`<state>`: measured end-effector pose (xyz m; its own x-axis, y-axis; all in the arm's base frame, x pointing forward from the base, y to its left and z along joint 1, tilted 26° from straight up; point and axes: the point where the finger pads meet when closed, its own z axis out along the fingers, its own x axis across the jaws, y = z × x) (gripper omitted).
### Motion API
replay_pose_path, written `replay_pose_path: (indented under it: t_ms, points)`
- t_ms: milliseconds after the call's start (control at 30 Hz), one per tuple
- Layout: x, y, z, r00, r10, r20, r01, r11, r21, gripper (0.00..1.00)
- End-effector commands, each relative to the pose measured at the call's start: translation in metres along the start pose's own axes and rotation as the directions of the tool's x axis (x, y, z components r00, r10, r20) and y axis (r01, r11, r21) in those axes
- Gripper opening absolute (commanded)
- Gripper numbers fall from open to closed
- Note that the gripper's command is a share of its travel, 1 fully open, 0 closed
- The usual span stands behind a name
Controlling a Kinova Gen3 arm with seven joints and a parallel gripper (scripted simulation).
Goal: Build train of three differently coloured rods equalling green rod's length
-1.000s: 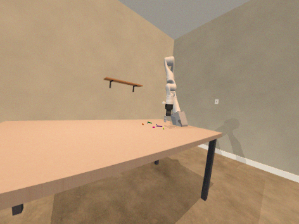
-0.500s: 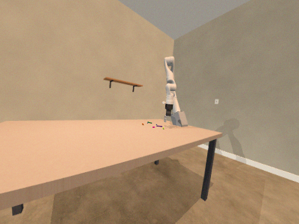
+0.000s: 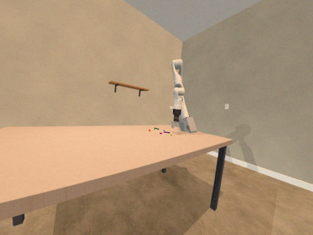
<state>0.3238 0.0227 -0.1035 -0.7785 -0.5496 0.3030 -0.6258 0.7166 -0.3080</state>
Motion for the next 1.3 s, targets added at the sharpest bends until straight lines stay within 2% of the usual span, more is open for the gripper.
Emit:
replay_pose_path:
  t_ms: [0, 1267]
  points:
    - [-0.0006, 0.0, -0.0006, 1.0, 0.0, 0.002, 0.0, 1.0, 0.0, 1.0]
    - [0.0002, -0.0005, -0.0004, 1.0, 0.028, 0.0, -0.028, 1.0, 0.0, 1.0]
